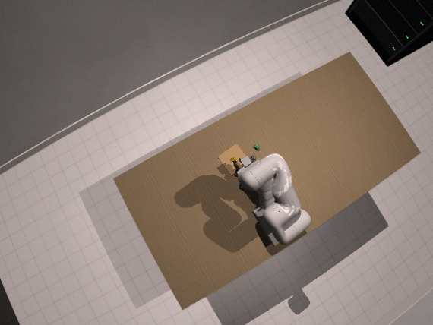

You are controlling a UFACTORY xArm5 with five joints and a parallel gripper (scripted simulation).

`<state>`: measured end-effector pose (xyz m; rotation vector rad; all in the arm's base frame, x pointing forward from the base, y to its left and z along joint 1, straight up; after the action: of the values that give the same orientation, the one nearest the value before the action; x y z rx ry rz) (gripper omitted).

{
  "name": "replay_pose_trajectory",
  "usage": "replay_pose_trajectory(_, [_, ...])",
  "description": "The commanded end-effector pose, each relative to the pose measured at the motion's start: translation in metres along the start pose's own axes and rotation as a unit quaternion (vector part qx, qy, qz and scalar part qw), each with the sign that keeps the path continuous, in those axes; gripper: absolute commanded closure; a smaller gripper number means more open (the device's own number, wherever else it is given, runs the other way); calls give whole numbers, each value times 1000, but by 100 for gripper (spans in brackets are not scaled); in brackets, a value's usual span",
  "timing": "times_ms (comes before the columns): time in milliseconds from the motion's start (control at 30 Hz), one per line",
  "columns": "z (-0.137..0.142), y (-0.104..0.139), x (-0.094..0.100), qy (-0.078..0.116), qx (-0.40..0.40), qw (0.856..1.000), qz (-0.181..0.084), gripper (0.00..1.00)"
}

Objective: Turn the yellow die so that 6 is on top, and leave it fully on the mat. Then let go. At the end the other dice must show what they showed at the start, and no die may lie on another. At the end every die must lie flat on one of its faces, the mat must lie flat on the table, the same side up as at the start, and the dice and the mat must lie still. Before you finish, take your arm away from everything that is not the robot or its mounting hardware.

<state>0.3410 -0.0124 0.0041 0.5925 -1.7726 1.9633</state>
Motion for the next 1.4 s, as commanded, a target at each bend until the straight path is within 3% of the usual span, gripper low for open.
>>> replay_pose_trajectory(0, [0,-2,2,0,0,1000,1,64])
replay_pose_trajectory(567, [5,-45,33,0,0,1000,1,64])
replay_pose_trajectory(967, [6,-49,35,0,0,1000,-3,64])
replay_pose_trajectory(1133, [6,-53,32,-3,0,1000,-26,64])
replay_pose_trajectory(1333, [7,-64,28,-10,0,996,-85,64])
replay_pose_trajectory(1367, [7,-64,28,-10,0,996,-85,64])
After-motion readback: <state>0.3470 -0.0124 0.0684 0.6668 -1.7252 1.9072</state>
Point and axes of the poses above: the point where the finger pads meet when closed, its own x axis back along the fingers, its own z axis across the jaws, y = z × x, the point moved 4 cm from there along x, back along the fingers, and after that the axes turned 7 degrees about x, right-handed, at the moved point
